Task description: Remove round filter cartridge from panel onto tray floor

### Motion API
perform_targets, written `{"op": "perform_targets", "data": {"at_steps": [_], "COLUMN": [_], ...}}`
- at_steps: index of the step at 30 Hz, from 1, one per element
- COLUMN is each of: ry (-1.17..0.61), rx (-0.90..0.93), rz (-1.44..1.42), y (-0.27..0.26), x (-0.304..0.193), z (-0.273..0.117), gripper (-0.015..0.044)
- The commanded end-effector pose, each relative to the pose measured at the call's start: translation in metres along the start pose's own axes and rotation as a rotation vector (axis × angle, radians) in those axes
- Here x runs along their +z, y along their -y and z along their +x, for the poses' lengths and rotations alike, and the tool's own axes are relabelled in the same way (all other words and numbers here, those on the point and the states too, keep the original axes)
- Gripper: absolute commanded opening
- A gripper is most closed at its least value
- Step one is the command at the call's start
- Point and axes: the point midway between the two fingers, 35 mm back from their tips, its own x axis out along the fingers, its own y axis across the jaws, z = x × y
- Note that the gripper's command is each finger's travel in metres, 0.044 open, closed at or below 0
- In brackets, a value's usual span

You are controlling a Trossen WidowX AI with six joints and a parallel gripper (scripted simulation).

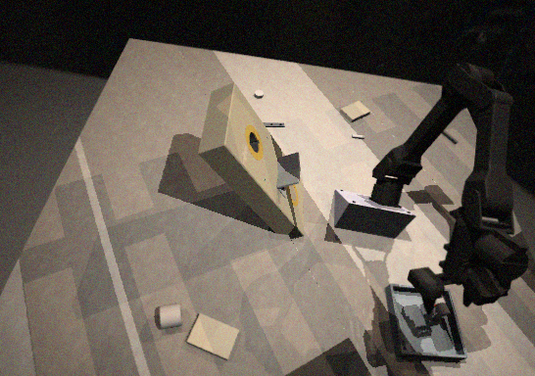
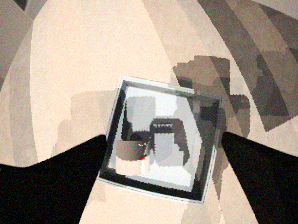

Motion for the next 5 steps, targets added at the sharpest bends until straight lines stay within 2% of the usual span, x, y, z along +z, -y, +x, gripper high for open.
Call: {"op": "perform_targets", "data": {"at_steps": [1,5], "ry": [0.0,0.0], "rx": [0.0,0.0], "rz": [0.002,0.002], "y": [0.0001,0.0001], "x": [-0.0002,-0.0002], "z": [0.0004,0.0004], "gripper": [0.044,0.044]}}
